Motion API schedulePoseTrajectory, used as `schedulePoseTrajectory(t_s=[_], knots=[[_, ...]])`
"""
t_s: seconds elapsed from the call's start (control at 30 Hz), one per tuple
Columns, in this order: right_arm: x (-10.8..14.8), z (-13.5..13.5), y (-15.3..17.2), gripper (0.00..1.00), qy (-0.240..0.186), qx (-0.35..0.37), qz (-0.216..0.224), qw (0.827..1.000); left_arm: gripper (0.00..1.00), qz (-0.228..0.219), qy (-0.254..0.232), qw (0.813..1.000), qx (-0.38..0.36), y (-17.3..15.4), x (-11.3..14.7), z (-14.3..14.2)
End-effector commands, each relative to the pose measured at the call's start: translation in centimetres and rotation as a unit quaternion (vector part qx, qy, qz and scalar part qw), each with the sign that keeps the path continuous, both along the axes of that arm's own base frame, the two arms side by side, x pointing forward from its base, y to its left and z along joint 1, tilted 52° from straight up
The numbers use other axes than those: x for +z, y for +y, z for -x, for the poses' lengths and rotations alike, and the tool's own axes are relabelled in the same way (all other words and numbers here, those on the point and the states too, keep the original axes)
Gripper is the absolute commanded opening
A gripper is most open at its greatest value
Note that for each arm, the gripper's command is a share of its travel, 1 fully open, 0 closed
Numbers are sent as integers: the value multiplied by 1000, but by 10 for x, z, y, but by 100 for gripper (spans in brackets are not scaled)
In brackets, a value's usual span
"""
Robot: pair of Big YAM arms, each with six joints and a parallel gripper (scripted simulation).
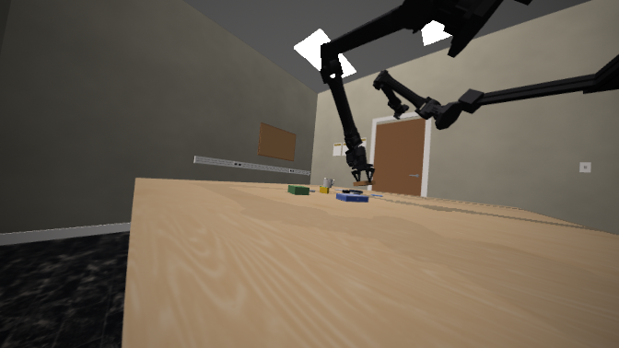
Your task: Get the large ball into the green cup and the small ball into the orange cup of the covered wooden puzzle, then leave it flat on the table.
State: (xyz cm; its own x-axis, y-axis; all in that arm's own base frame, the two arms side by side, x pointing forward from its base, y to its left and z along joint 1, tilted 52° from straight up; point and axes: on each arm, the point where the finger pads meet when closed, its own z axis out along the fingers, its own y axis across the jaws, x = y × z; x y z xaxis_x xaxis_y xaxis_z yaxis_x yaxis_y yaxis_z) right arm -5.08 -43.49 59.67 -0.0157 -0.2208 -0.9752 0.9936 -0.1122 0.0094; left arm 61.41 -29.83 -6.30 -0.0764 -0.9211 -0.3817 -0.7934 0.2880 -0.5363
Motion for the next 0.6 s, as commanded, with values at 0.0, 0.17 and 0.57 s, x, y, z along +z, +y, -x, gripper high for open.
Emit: schedulePoseTrajectory(t_s=[0.0,0.17,0.57], knots=[[29,7,11,100,7,-11,22,1000,70,3,13,1000,-6,16,13,-5],[29,7,11,100,7,-11,22,1000,70,32,35,999,-26,16,16,-7],[29,7,11,100,7,-11,22,1000,70,42,30,997,-55,-7,-3,7]])
